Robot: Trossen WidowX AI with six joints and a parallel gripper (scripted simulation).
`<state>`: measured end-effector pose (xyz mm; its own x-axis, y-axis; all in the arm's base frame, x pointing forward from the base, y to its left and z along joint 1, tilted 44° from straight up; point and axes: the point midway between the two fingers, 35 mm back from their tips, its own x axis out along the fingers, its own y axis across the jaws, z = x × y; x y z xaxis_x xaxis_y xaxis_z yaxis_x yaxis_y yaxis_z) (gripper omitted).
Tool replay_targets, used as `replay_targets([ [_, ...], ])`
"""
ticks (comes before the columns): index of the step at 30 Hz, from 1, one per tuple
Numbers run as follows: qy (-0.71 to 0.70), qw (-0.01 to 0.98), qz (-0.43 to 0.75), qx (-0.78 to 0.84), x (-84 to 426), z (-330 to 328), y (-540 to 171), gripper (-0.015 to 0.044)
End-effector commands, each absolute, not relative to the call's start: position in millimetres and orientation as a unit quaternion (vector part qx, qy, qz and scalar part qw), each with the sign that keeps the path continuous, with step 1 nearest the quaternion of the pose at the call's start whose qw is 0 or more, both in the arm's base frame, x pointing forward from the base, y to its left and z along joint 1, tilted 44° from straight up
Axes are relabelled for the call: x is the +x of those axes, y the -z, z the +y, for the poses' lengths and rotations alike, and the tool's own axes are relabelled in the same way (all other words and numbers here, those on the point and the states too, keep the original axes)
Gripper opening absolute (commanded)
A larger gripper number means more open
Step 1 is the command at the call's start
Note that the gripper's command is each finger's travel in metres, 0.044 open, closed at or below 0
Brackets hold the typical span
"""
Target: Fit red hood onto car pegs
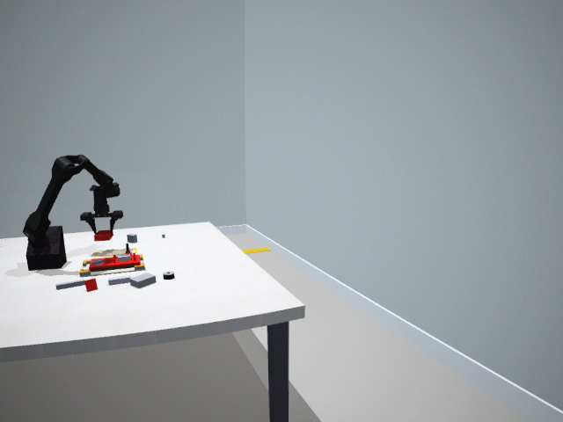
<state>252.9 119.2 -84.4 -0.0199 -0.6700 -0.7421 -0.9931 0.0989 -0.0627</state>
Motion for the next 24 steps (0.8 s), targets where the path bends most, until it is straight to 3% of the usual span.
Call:
replay_targets([
  [1, -0.252, 0.312, 0.670, -0.624, 251, 100, 102, 0.0000],
  [20, -0.250, 0.311, 0.671, -0.625, 248, 70, 131, 0.0000],
  [24, -0.251, 0.315, 0.672, -0.622, 249, 72, 131, 0.0105],
])
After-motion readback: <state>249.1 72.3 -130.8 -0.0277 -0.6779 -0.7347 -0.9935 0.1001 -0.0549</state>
